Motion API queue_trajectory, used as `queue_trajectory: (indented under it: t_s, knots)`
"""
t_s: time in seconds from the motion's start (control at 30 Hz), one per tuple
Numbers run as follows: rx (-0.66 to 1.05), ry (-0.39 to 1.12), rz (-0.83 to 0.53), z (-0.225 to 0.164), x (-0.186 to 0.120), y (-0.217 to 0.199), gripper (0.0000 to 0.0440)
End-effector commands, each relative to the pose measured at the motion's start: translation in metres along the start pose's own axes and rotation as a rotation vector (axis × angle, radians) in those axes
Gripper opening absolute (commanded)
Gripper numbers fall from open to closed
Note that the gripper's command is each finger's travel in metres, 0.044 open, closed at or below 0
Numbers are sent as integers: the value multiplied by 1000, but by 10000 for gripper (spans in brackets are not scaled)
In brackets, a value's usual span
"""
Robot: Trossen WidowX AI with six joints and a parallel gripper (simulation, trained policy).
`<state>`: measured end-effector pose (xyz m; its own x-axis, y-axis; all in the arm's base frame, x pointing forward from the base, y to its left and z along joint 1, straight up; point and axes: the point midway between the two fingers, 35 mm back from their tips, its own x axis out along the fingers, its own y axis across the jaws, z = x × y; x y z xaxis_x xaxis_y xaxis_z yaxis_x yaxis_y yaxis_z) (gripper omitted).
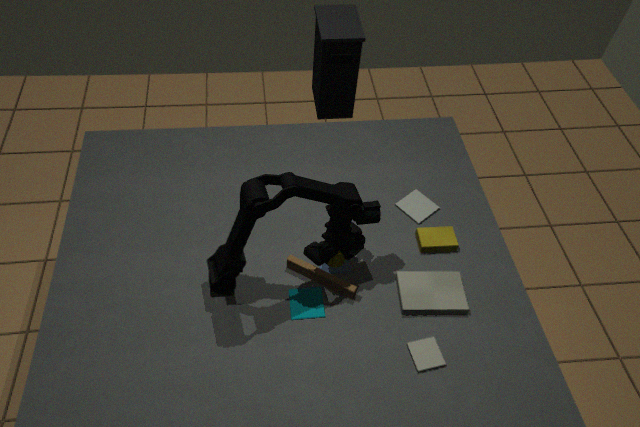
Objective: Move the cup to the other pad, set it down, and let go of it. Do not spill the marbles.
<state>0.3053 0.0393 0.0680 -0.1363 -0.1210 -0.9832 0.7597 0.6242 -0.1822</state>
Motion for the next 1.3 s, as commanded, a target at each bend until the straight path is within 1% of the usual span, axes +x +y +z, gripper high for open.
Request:
queue_trajectory:
  t_s: [0.0,0.2,0.5,0.7,1.0,1.27]
  knots:
    - [-12,-1,-15,0,1,-6,13]
    - [1,0,-4,0,-10,-14,13]
    - [59,2,34,3,-36,-36,24]
    - [108,-4,64,10,-49,-49,18]
    - [181,-21,103,22,-57,-67,9]
    - [241,-40,132,32,-57,-81,3]
